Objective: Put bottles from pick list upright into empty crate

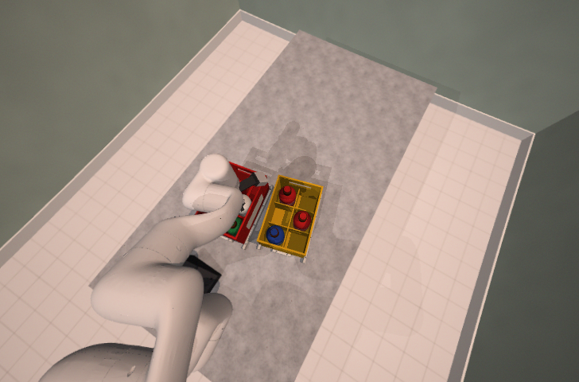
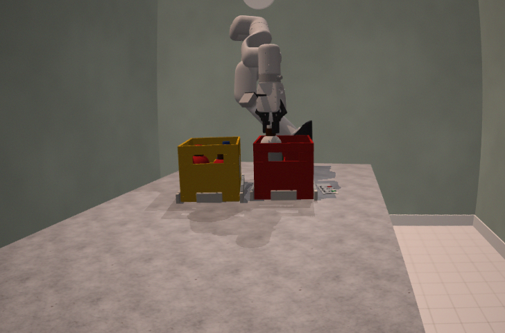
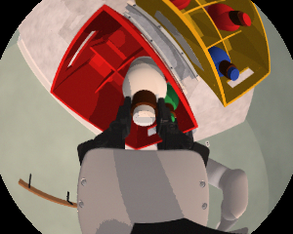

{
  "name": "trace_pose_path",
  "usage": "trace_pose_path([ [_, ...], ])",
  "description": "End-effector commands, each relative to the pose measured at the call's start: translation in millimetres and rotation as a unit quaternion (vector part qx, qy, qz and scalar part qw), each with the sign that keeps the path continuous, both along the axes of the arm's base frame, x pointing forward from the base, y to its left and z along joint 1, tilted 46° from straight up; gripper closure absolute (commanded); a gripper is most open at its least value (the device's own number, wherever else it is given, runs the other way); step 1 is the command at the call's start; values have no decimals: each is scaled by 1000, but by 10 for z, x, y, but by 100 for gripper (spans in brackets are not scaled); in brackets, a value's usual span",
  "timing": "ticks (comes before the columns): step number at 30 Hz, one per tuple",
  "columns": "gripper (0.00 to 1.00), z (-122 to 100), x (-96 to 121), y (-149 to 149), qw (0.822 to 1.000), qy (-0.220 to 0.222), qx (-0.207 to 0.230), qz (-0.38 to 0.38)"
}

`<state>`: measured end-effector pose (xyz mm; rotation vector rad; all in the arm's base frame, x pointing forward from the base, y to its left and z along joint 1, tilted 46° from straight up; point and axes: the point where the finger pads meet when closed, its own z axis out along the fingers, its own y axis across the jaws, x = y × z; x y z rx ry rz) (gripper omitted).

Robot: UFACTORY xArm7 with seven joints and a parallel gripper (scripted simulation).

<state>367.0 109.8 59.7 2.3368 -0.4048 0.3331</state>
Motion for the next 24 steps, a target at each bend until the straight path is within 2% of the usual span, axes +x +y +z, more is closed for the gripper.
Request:
trace_pose_path([
  [1,100,-27,16,-12,1000,-1,1,2],
  [24,100,-160,39,-145,1000,-1,1,2],
])
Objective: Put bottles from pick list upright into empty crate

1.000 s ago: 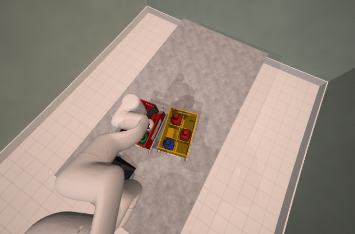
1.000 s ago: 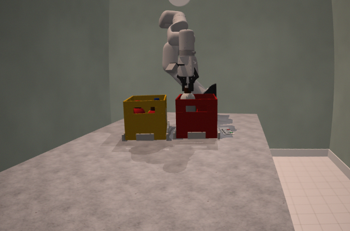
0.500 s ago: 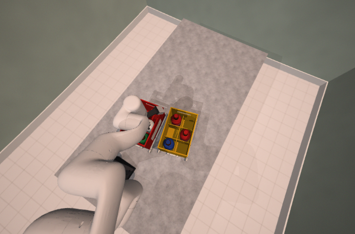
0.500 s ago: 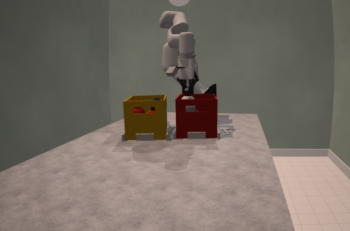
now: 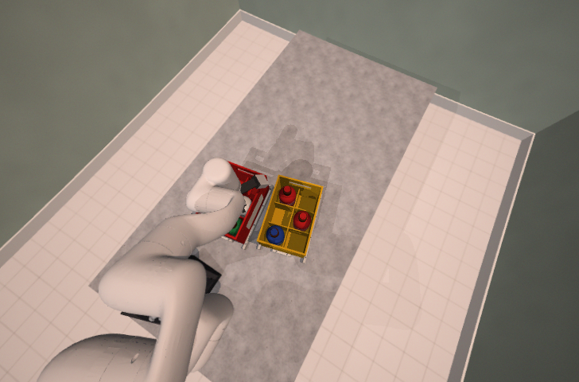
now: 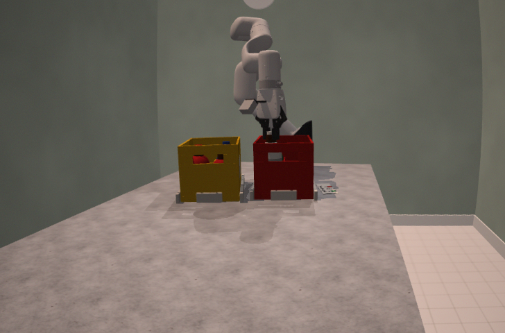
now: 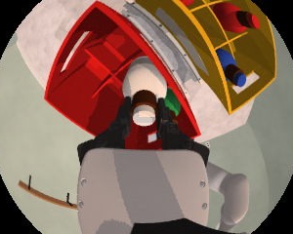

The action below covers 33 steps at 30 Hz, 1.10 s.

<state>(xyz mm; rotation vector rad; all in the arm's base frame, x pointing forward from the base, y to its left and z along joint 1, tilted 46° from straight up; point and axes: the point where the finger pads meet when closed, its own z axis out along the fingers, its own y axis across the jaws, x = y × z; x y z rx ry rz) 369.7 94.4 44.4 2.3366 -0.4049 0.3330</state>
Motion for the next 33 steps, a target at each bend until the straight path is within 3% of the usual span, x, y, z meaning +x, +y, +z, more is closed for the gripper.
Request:
trace_pose_path([
  [1,100,-15,15,2,1000,-1,1,2],
  [33,100,-117,33,-100,1000,-1,1,2],
])
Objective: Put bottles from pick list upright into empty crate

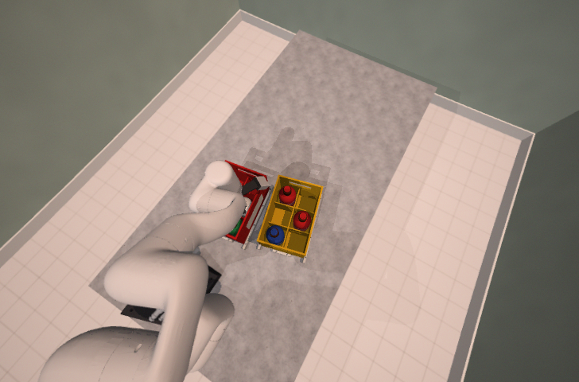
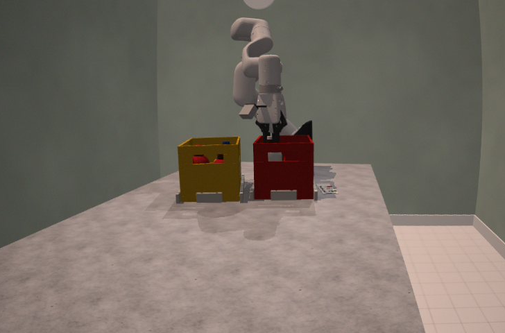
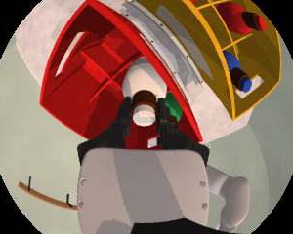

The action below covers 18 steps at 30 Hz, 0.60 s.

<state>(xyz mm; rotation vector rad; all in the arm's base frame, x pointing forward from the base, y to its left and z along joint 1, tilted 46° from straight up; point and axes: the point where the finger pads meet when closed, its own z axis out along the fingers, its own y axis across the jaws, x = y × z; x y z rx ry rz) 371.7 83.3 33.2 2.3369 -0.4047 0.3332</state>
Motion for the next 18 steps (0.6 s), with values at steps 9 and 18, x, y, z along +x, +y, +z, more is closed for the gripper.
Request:
trace_pose_path([
  [9,100,-33,17,-17,1000,-1,1,2],
  [18,100,-57,21,-42,1000,-1,1,2],
])
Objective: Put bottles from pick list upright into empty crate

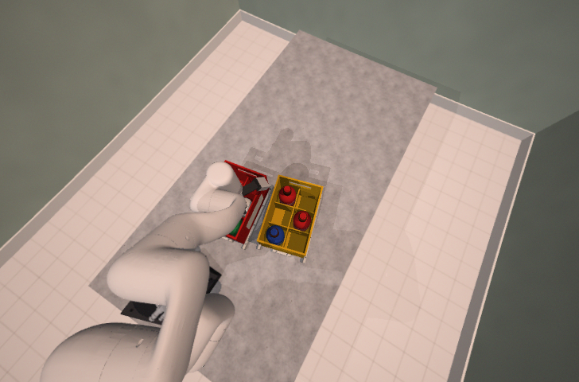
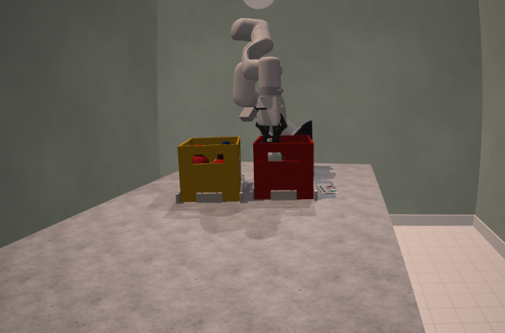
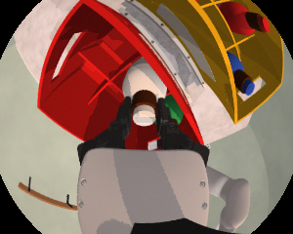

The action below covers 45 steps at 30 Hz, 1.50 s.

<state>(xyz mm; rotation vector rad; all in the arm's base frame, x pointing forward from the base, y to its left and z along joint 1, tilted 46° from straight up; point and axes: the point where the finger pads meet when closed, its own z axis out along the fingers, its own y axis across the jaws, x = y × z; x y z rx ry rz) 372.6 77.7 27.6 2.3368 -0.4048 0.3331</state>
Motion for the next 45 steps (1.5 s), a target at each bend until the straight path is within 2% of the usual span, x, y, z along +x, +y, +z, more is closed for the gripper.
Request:
trace_pose_path([
  [1,100,-5,12,11,1000,-1,1,2],
  [35,100,-72,24,-56,1000,-1,1,2],
  [36,35,-95,28,-80,1000,-1,1,2],
  [45,35,-95,28,-80,1000,-1,1,2],
])
